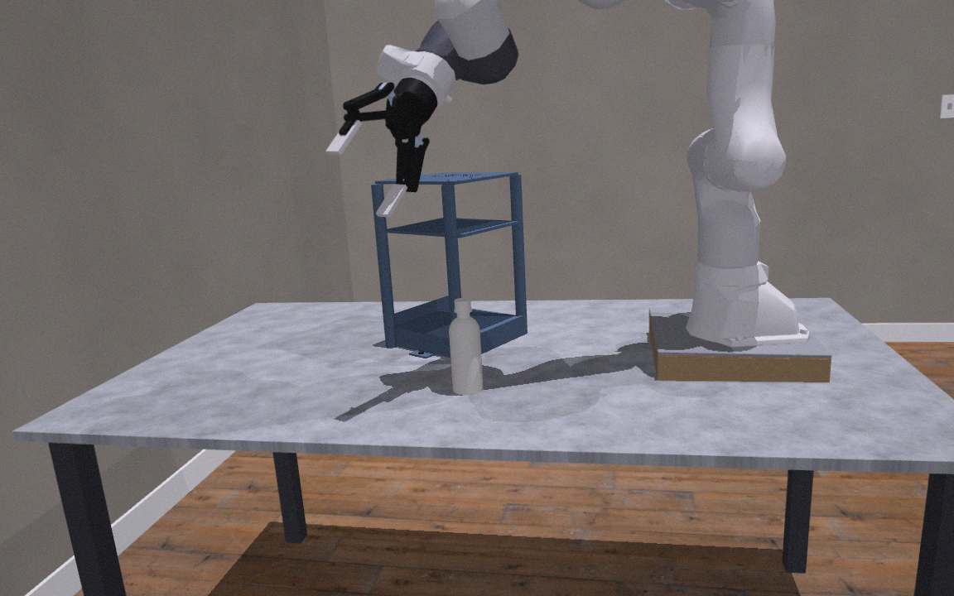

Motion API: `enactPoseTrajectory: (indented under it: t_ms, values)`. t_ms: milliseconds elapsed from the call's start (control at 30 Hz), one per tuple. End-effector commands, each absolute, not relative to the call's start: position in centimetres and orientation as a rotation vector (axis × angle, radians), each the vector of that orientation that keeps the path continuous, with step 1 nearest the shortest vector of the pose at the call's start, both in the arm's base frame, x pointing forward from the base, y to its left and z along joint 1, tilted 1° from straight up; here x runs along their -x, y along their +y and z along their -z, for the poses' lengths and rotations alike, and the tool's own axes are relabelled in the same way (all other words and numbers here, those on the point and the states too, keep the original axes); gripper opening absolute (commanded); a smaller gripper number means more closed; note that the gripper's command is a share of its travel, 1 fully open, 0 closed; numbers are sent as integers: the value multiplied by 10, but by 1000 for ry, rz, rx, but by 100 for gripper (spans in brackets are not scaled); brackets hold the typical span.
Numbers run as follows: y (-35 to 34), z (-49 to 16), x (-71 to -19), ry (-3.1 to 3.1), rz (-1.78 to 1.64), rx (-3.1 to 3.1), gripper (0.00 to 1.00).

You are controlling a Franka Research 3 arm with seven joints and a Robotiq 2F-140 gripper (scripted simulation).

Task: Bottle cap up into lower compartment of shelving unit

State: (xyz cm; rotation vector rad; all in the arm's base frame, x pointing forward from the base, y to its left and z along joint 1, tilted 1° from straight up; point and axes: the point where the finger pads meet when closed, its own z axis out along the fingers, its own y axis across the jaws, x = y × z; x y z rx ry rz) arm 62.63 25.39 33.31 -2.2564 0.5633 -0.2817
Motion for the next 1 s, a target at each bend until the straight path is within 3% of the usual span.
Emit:
enactPoseTrajectory:
  t_ms: [0, 967]
  values:
    - [253, -326, -611, 373, 254, 2344, 100]
    - [210, -294, -561, -365, 161, 2642, 100]
